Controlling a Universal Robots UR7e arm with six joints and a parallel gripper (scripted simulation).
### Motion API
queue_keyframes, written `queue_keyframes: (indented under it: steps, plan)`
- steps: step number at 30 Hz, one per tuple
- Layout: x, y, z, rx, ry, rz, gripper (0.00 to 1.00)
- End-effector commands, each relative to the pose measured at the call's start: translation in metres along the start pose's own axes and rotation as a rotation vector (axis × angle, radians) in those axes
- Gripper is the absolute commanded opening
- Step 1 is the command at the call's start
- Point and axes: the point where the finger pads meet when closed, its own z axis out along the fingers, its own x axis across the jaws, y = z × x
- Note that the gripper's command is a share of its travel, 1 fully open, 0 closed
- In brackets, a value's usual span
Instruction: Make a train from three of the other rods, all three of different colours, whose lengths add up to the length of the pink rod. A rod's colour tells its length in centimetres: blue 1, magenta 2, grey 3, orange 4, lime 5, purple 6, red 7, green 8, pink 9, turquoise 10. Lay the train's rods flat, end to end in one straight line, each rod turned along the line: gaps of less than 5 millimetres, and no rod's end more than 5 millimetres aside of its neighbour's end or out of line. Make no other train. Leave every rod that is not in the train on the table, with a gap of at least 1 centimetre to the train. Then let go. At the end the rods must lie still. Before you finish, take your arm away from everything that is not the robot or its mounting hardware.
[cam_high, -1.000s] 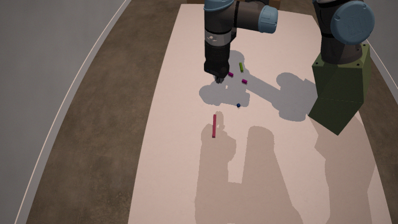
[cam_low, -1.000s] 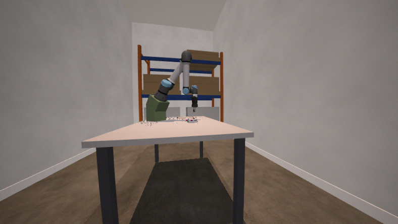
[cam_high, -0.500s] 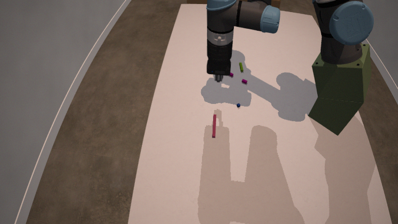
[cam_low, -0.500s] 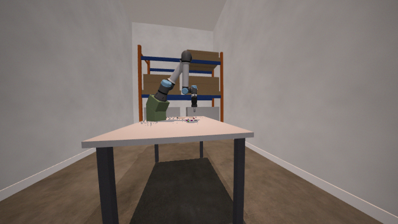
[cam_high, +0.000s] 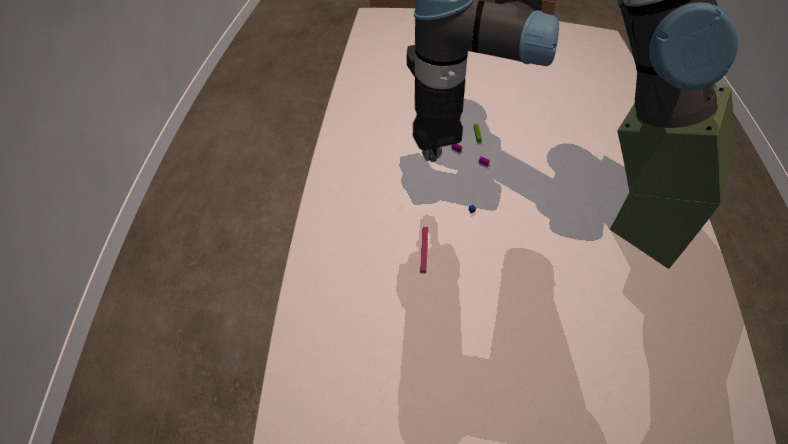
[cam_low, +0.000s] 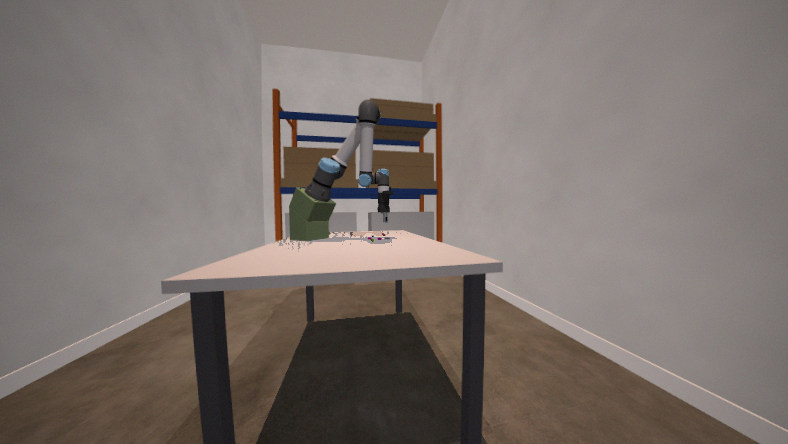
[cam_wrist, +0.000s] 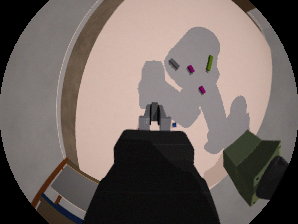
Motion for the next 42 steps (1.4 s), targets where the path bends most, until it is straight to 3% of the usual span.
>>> queue_keyframes:
  steps: [1,42]
  plan:
    - [-0.001,0.000,0.000,0.001,-0.001,-0.167,0.24]
    - [0.000,0.016,-0.001,0.001,-0.001,-1.333,0.24]
